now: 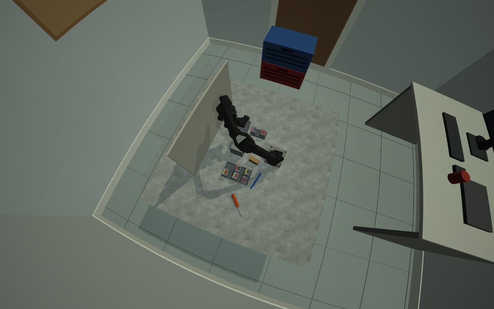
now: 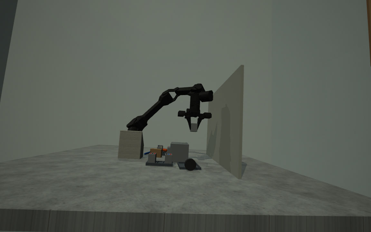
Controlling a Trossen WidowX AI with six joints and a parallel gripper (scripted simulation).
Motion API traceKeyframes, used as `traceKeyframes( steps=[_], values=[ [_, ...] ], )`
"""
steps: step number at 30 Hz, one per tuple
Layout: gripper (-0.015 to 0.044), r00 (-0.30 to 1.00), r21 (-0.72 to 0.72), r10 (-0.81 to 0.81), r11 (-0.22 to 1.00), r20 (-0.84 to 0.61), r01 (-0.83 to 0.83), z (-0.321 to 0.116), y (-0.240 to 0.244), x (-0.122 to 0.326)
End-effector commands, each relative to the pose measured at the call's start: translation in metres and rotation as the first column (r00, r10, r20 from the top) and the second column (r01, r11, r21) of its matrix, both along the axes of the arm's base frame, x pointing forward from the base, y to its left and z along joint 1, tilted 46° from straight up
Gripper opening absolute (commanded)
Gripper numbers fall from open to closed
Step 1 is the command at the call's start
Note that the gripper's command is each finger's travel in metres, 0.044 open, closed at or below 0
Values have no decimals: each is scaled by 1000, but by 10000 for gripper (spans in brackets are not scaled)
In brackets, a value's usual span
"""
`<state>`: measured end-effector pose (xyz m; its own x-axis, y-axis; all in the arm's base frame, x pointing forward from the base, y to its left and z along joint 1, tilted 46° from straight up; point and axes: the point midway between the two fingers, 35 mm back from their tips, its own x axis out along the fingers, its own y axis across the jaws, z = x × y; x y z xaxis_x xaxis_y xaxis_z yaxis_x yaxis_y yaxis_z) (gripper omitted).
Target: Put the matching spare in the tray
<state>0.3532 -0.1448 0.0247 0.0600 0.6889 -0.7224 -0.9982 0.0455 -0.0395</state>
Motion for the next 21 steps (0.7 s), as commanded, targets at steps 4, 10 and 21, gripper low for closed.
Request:
traceKeyframes(
  steps=[4,10,21],
  values=[
    [0,1000,0,7,1000,14,-7,-34,-33,-9],
    [0,1000,10,15,1000,21,-15,-65,-56,-22],
    [0,999,17,19,1000,26,-20,-85,-67,-30]
  ],
)
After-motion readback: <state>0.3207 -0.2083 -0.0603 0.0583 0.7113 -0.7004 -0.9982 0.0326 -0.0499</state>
